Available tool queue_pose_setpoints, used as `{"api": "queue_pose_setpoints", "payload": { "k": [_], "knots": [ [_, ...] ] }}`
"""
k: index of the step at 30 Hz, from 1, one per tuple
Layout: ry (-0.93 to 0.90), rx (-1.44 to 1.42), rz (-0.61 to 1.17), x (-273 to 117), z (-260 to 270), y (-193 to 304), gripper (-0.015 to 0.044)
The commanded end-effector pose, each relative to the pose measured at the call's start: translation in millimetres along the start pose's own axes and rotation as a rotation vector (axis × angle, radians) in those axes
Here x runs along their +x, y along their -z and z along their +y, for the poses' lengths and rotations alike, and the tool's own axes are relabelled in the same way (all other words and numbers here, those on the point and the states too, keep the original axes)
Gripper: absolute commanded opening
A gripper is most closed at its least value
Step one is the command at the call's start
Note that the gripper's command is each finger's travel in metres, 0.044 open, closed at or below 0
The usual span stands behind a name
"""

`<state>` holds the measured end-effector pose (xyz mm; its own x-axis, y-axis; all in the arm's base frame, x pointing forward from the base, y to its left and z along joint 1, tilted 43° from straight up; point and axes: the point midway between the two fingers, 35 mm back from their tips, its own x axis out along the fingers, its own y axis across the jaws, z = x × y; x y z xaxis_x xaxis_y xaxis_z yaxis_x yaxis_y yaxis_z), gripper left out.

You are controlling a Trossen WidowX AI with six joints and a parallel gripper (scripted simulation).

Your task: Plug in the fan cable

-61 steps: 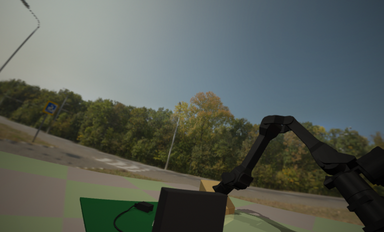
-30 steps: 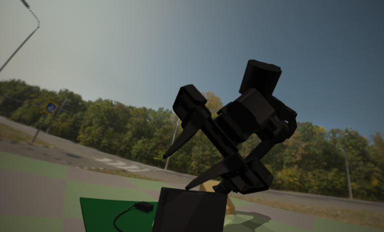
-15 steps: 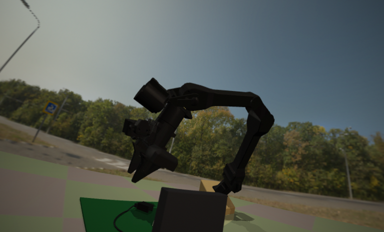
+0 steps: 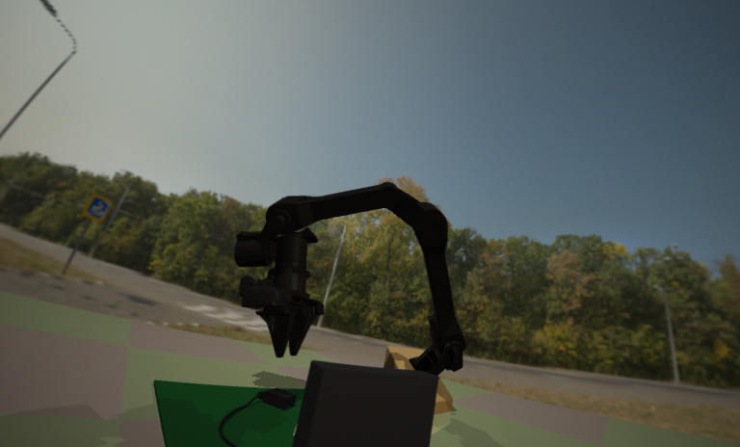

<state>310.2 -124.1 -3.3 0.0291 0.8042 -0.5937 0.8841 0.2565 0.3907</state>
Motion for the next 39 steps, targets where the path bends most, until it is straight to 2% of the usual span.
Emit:
{"api": "queue_pose_setpoints", "payload": {
  "k": [1,6,39],
  "knots": [
    [-0.011,0.013,0.008,0.9,4.3,0.1,0.021],
    [-0.012,0.013,0.009,29.3,4.6,-6.5,0.021],
    [-0.013,0.013,0.01,68.4,5.1,-15.5,0.021]
  ]
}}
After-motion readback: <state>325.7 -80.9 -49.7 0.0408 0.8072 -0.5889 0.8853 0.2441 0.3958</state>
